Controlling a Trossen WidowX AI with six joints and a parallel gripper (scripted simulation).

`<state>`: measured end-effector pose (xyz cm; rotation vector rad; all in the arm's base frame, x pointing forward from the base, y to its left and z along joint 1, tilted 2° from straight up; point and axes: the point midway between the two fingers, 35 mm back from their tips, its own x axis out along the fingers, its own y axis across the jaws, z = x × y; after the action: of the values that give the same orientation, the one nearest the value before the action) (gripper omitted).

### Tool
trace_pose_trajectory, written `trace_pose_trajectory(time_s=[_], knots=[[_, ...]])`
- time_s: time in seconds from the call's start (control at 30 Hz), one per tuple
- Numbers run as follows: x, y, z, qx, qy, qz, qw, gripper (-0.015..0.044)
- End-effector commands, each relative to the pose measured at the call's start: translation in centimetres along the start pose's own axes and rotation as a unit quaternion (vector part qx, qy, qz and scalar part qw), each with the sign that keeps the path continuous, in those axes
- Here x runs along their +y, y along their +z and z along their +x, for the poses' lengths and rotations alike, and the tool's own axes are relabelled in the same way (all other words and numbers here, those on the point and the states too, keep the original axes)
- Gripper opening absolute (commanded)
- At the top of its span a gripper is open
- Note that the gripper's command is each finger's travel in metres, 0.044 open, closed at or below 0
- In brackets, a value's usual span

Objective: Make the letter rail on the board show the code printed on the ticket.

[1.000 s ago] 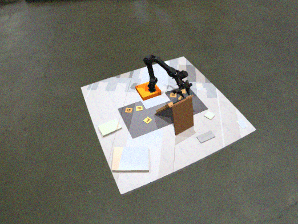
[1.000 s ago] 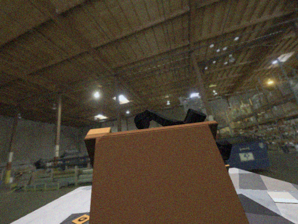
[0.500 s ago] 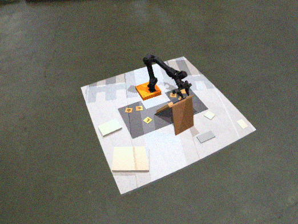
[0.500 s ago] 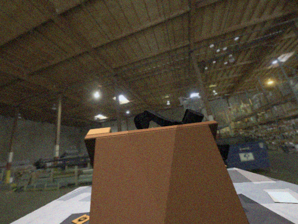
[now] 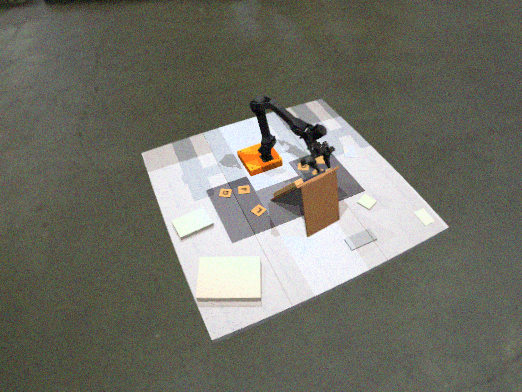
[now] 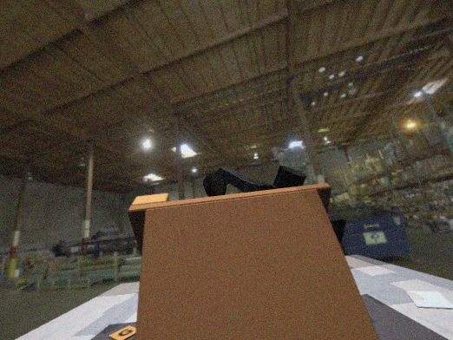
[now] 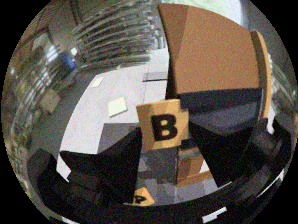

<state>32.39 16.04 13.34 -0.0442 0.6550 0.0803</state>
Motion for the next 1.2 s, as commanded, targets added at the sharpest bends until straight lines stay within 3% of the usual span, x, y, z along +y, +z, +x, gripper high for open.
trace_pose_trajectory(time_s=[0.0, 1.17], knots=[[-0.2, 0.0, 0.0, -0.001, 0.002, -0.002, 1.000, 0.0000], [-1.9, 0.0, 0.0, -0.001, 0.001, -0.002, 1.000, 0.0000]])
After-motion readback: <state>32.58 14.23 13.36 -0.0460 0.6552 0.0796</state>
